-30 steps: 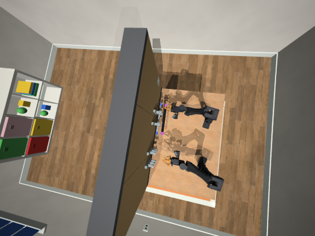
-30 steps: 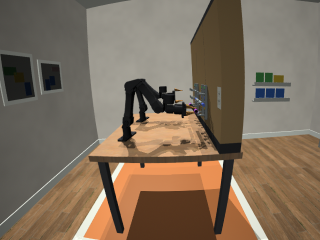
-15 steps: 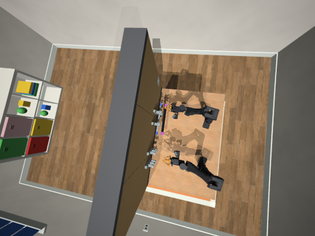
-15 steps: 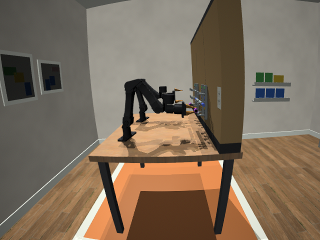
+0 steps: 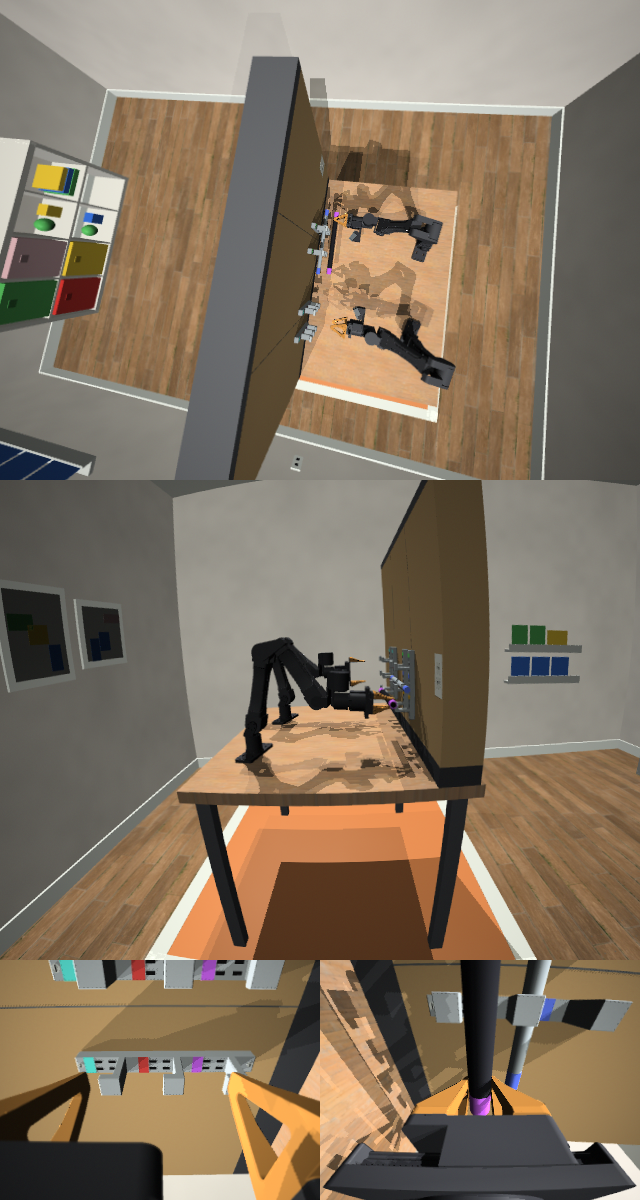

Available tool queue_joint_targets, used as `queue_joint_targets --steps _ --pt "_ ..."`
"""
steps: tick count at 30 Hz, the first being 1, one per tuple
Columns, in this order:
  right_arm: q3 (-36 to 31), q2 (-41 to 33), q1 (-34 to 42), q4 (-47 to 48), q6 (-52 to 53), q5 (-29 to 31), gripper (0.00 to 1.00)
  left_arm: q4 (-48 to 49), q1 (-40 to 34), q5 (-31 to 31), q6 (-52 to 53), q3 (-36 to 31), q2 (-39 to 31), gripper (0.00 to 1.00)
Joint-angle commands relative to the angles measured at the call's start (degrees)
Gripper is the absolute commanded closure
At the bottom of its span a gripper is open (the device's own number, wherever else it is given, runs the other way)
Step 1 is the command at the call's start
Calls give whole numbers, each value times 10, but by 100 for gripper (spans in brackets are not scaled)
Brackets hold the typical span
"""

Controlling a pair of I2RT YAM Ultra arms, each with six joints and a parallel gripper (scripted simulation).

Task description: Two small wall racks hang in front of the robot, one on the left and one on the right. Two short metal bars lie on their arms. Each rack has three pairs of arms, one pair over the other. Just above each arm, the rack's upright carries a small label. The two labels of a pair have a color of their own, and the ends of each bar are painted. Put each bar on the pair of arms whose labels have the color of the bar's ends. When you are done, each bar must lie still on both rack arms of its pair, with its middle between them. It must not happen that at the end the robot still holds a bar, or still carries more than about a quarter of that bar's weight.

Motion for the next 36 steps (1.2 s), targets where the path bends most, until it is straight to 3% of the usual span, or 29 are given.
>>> queue_joint_targets --steps 1,36 --pt "-3 -5 3 39 20 3 100 10 5 -3 -2 -3 3 0" --pt "9 -62 107 -28 21 106 100 10 5 -3 -2 -3 3 0"
